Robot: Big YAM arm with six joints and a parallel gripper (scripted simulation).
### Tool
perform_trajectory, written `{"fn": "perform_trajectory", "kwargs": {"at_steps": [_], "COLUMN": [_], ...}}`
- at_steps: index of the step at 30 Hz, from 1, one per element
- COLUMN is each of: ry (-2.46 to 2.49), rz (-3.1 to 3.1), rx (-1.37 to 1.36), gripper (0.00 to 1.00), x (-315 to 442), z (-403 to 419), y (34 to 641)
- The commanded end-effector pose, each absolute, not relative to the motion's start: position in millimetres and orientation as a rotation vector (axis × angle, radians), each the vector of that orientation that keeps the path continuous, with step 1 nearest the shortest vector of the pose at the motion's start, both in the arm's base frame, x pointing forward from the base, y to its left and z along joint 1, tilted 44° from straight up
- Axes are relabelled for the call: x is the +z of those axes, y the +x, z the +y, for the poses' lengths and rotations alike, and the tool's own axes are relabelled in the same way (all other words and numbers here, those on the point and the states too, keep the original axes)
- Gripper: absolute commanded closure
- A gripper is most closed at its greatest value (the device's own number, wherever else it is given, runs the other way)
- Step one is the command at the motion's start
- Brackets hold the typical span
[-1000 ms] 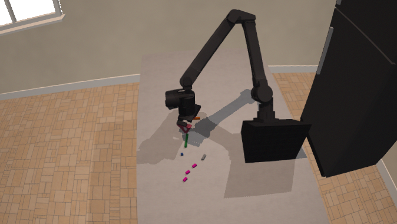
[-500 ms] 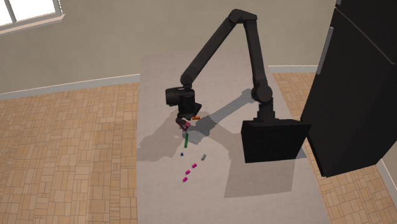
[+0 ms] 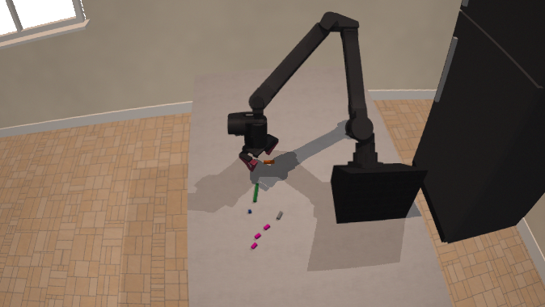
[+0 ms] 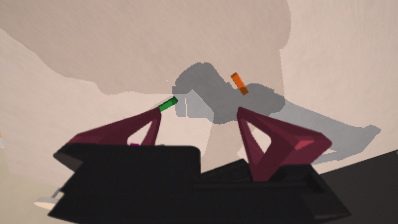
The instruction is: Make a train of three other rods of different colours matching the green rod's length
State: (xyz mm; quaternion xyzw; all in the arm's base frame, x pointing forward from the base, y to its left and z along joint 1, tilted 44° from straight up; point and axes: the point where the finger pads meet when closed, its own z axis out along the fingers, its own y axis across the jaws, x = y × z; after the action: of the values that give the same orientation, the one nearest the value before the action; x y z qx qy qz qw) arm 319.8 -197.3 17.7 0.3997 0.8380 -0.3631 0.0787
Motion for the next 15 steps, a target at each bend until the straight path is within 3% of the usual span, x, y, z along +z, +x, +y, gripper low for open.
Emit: {"fn": "perform_trajectory", "kwargs": {"at_steps": [1, 15], "ry": [1.263, 1.23], "rz": [2.436, 2.456], "rx": [-1.064, -1.066], "gripper": [0.0, 0.0], "x": [31.0, 25.8], "z": [-203.0, -195.6], "y": [323.3, 327.6]}}
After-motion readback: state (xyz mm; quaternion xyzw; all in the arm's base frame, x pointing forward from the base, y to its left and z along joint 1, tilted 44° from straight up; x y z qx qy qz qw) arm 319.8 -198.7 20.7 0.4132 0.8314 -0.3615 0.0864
